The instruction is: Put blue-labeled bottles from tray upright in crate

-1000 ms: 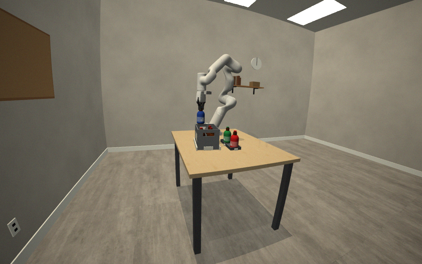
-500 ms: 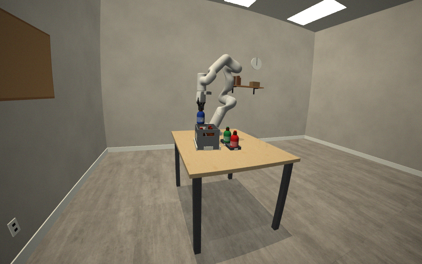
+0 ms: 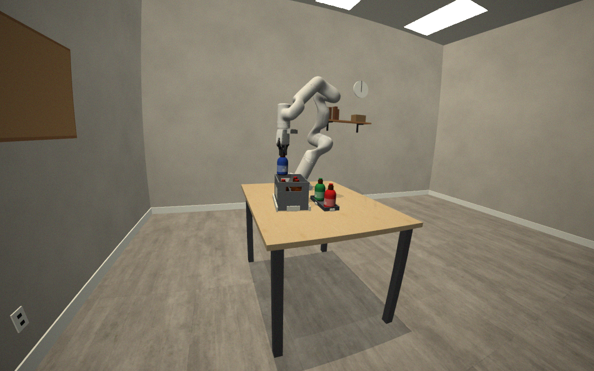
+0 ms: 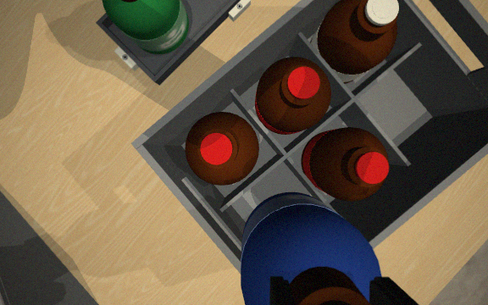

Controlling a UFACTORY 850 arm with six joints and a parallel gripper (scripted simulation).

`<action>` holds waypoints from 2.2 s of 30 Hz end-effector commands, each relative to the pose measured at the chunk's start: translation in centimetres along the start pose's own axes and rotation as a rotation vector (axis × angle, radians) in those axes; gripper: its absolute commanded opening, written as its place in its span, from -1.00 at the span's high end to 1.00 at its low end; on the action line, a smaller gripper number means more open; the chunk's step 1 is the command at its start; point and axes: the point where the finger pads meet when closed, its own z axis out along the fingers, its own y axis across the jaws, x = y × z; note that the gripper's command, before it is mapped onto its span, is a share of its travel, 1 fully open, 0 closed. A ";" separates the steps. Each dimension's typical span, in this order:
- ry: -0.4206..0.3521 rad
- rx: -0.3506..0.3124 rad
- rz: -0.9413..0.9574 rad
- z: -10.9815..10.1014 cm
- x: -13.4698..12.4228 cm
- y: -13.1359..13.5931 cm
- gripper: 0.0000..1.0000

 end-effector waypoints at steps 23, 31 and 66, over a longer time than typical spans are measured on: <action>0.000 -0.002 0.000 1.4 0.0 0.1 1.00; 0.000 -0.002 0.000 2.0 0.0 0.1 1.00; 0.000 -0.002 0.000 5.4 0.0 0.1 1.00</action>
